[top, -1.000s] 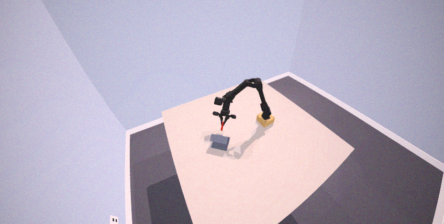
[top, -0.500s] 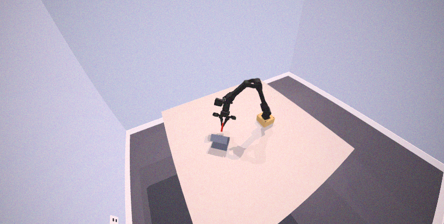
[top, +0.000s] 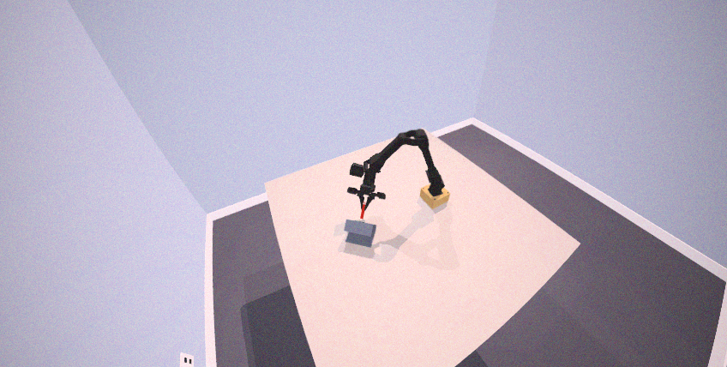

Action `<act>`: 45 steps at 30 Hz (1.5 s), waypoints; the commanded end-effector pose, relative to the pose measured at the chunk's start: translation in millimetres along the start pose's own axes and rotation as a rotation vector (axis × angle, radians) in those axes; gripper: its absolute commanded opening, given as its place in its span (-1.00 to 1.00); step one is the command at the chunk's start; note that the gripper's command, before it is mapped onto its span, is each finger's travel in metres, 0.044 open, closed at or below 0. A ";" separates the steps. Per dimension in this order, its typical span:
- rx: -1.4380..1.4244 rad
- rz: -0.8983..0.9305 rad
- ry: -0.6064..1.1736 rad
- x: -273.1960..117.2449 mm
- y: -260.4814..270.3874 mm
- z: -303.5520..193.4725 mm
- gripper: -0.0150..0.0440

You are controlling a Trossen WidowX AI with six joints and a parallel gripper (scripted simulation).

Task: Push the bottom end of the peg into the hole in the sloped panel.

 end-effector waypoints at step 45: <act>0.002 0.002 0.000 10.2 3.4 -8.5 -0.49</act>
Point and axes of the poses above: the point midway between the two fingers, 35 mm back from their tips, its own x axis out along the fingers, its own y axis across the jaws, z = x × y, the point moved 3 cm from there along -x, back along the fingers, and after that the axes turned 13 degrees about x, right-handed, at the moved point
